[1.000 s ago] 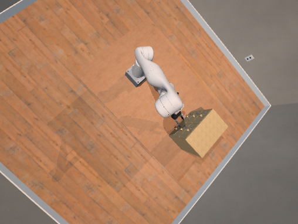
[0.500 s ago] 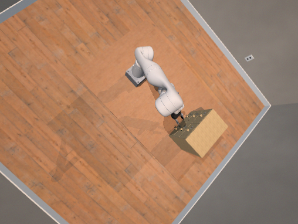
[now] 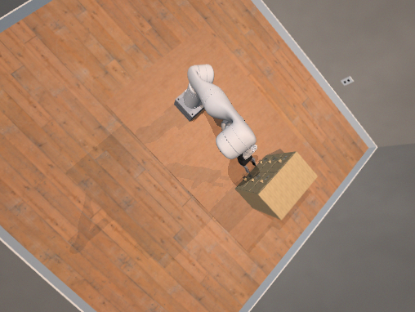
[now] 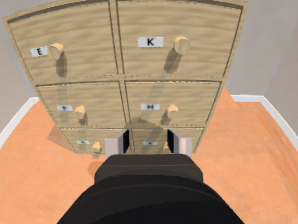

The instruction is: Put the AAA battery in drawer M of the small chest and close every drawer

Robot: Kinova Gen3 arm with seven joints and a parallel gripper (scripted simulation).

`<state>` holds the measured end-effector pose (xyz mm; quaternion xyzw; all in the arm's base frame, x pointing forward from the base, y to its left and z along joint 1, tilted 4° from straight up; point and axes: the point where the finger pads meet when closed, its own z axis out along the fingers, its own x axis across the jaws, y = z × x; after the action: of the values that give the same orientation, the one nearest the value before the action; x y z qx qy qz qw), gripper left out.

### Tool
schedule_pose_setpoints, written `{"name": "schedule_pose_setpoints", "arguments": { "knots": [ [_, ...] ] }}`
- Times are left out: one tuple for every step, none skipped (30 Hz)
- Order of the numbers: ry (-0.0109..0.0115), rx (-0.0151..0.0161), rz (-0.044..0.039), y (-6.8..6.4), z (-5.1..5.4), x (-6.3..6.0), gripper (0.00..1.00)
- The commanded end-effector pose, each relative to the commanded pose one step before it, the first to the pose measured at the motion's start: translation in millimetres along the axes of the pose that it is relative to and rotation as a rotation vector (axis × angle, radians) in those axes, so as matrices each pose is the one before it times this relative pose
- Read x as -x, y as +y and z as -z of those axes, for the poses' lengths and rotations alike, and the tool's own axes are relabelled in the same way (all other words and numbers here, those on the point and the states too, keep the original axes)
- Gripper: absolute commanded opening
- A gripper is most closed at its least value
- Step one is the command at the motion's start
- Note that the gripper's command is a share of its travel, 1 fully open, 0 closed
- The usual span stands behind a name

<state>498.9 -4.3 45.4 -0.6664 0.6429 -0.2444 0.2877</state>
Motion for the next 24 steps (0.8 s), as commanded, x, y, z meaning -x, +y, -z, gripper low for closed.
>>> {"name": "schedule_pose_setpoints", "arguments": {
  "knots": [
    [0.00300,-0.00286,0.00285,-4.39,2.07,-1.03,1.00],
    [-0.00021,0.00252,-0.00017,-0.06,0.28,0.07,1.00],
    [-0.00019,0.00258,-0.00015,-0.06,0.29,0.07,1.00],
    [-0.00017,0.00265,-0.00014,-0.06,0.31,0.06,1.00],
    [-0.00015,0.00271,-0.00012,-0.06,0.33,0.05,1.00],
    [-0.00012,0.00277,-0.00010,-0.07,0.34,0.04,1.00],
    [-0.00010,0.00283,-0.00007,-0.07,0.36,0.03,1.00],
    [-0.00007,0.00290,-0.00005,-0.07,0.38,0.02,1.00],
    [-0.00003,0.00296,-0.00002,-0.08,0.40,0.01,1.00],
    [0.00000,0.00302,0.00000,-0.08,0.42,0.00,1.00],
    [0.00000,0.00000,0.00000,0.00,0.00,0.00,1.00],
    [0.00000,0.00000,0.00000,0.00,0.00,0.00,1.00],
    [0.00004,0.00307,0.00003,-0.08,0.43,-0.01,1.00],
    [0.00008,0.00313,0.00006,-0.09,0.46,-0.03,1.00],
    [0.00012,0.00319,0.00010,-0.09,0.48,-0.04,1.00],
    [0.00017,0.00324,0.00013,-0.09,0.50,-0.06,1.00],
    [0.00022,0.00330,0.00016,-0.10,0.52,-0.08,1.00],
    [0.00027,0.00335,0.00020,-0.10,0.54,-0.10,1.00],
    [0.00020,0.00344,0.00014,-0.09,0.54,-0.07,1.00],
    [-0.00040,0.00368,-0.00029,-0.03,0.40,0.13,1.00],
    [-0.00034,0.00373,-0.00025,-0.04,0.42,0.11,1.00],
    [-0.00028,0.00377,-0.00020,-0.05,0.45,0.10,1.00],
    [-0.00021,0.00382,-0.00015,-0.05,0.47,0.07,1.00],
    [-0.00015,0.00386,-0.00010,-0.06,0.50,0.05,1.00]
  ]
}}
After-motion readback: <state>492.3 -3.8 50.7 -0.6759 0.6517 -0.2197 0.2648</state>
